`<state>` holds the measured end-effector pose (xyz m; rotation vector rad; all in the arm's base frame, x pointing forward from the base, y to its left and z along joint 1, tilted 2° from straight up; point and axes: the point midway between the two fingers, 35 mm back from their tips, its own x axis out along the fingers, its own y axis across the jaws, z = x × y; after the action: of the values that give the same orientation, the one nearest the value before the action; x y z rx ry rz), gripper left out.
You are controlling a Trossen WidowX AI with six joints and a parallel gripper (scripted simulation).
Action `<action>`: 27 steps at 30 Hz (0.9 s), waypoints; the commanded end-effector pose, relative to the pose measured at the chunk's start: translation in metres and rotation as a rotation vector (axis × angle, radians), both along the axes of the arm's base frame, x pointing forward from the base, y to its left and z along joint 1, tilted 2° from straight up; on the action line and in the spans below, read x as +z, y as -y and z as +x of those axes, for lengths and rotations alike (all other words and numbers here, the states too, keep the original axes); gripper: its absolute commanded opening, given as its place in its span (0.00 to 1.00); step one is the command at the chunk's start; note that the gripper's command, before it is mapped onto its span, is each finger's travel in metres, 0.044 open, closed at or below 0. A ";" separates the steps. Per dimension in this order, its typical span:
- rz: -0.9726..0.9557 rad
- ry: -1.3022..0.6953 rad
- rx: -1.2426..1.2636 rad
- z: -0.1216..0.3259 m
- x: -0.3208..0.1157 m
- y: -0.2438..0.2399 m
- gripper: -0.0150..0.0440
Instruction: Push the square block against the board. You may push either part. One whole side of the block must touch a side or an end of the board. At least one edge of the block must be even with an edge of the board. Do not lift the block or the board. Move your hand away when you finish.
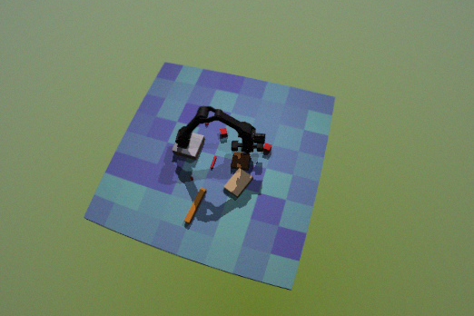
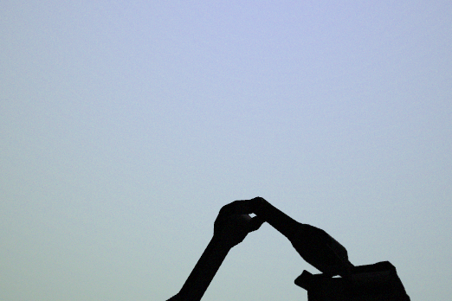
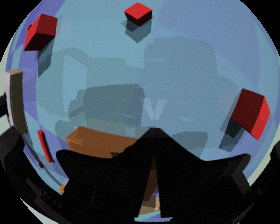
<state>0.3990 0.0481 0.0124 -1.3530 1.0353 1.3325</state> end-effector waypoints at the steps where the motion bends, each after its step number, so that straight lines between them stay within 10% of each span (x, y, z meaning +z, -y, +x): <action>1: -0.004 -0.004 0.000 0.001 -0.001 0.008 0.25; 27: -0.008 -0.003 0.000 0.007 -0.002 0.051 0.25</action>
<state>0.4065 0.0066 0.0128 -1.3579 1.0285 1.3310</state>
